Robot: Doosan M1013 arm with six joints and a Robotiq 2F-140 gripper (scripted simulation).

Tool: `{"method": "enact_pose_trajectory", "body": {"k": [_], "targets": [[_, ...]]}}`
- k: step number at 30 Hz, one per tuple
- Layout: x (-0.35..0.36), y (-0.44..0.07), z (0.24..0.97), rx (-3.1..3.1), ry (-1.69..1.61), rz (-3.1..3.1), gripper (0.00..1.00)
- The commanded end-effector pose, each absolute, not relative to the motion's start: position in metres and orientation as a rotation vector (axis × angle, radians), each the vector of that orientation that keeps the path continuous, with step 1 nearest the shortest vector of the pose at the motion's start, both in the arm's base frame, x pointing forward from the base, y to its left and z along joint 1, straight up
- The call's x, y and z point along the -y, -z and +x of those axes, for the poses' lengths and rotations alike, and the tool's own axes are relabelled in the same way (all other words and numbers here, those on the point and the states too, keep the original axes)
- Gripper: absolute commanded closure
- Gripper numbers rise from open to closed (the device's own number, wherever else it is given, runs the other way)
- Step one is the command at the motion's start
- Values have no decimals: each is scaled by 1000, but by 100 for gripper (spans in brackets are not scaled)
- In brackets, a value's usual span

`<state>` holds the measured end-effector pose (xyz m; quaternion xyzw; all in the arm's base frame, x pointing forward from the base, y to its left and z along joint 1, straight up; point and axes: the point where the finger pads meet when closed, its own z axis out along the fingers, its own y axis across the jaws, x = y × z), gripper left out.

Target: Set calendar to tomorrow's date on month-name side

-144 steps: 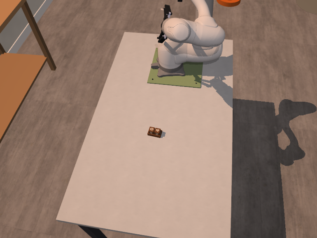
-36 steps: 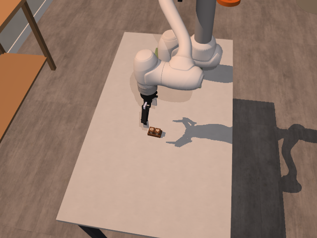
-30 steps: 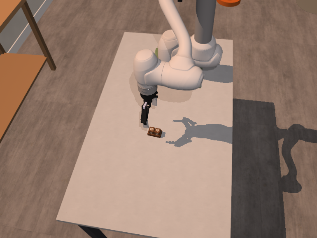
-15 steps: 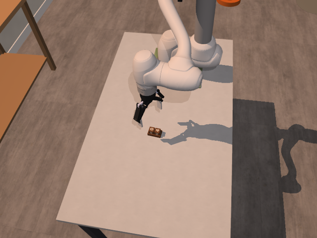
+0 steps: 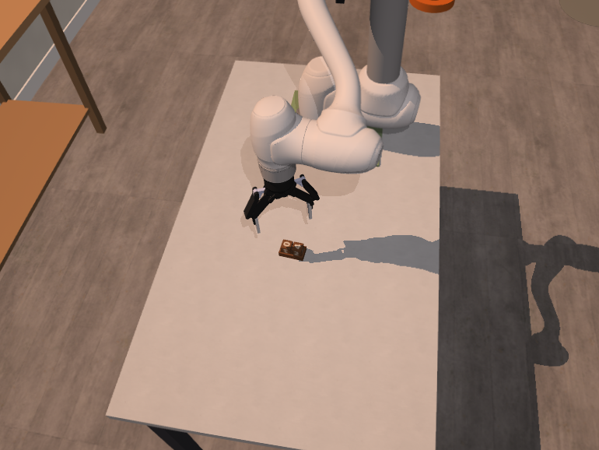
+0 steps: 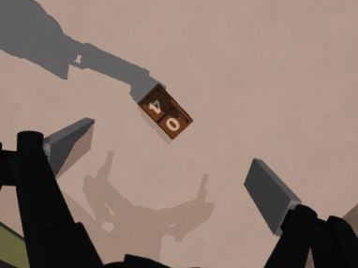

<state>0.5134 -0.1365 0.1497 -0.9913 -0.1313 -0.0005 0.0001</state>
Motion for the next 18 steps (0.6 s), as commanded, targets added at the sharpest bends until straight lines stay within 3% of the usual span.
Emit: {"method": "enact_pose_trajectory", "body": {"k": [1,18], "targets": [[137,-145,513,158,-7,-3145,0],[136,-138,513,-813,-4,-3041,0]]}}
